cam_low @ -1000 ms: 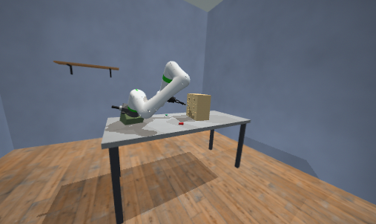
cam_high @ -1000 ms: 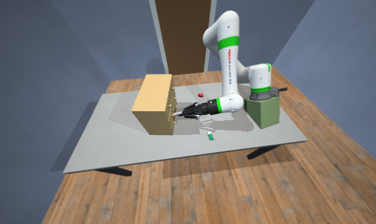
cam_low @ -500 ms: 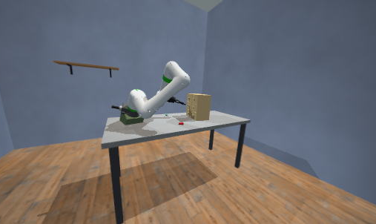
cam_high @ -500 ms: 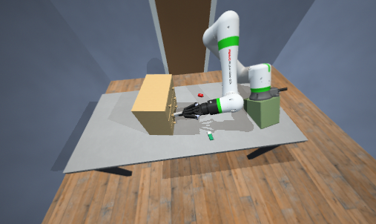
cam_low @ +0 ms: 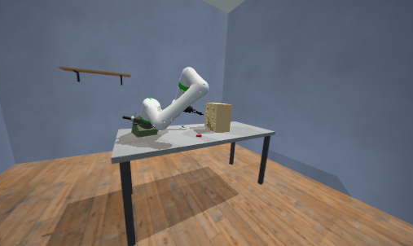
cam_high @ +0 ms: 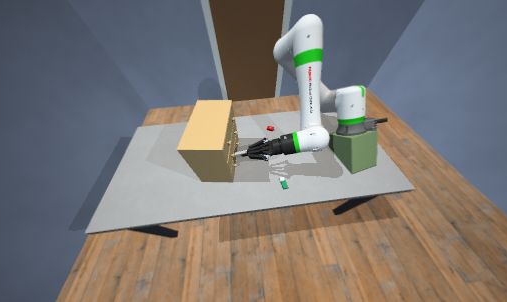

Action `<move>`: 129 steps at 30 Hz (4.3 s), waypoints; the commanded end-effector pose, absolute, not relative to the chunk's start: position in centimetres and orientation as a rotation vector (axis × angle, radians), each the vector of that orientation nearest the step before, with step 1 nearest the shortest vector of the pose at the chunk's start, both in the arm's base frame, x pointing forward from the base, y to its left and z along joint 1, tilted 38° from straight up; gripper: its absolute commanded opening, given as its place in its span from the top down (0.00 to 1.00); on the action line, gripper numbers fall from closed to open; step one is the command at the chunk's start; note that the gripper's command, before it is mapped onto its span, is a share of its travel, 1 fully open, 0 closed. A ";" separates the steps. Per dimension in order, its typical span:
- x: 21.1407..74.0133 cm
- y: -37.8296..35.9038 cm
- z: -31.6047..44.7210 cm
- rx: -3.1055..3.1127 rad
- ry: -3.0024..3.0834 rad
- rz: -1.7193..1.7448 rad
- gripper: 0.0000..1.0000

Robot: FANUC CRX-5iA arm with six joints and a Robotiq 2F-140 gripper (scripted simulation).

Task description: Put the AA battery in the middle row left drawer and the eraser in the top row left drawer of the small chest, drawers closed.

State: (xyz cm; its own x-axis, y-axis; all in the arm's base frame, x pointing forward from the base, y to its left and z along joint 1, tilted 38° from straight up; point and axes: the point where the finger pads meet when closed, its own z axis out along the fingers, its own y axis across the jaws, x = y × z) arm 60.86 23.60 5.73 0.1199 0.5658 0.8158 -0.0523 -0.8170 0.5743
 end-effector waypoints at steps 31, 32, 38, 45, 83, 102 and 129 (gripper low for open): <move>51.1 23.9 5.2 1.936 0.496 1.745 1.00; 51.1 23.9 5.2 1.936 0.496 1.745 1.00; 51.0 23.9 5.3 1.936 0.495 1.744 1.00; 50.8 24.0 5.4 1.951 0.488 1.722 1.00; 44.2 26.6 8.4 2.352 0.239 0.971 1.00; 39.8 28.3 10.5 2.492 0.064 0.429 1.00; 38.8 28.8 11.1 2.508 0.026 0.310 1.00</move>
